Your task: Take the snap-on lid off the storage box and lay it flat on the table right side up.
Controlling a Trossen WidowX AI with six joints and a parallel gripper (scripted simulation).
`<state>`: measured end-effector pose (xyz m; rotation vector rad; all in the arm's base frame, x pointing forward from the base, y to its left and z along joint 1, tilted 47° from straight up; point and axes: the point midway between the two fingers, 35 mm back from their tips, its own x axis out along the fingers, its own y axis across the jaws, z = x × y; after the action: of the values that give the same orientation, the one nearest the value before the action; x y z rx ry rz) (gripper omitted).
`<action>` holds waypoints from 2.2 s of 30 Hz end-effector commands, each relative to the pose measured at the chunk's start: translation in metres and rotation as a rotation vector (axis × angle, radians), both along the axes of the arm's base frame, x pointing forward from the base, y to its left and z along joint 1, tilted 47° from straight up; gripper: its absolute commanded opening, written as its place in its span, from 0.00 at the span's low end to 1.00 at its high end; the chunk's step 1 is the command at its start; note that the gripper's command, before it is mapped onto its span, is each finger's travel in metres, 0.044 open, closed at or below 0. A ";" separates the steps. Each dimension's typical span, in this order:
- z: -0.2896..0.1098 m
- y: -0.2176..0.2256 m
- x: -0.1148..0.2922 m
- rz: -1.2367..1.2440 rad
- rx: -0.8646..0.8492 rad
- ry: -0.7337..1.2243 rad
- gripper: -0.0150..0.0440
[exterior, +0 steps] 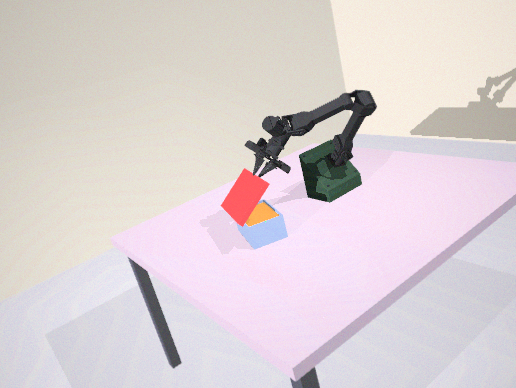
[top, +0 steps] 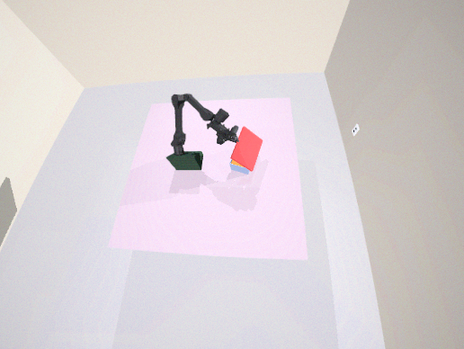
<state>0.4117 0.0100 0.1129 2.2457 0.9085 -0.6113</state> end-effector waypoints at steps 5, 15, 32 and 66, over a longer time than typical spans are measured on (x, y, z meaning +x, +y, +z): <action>0.012 -0.012 0.004 -0.008 -0.005 -0.018 0.25; 0.004 -0.014 0.000 -0.008 -0.005 -0.017 0.25; -0.019 -0.037 -0.010 -0.008 -0.006 -0.017 0.25; -0.065 -0.085 -0.028 -0.008 -0.010 -0.017 0.25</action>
<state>0.3847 -0.0673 0.0515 2.2410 0.8985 -0.6027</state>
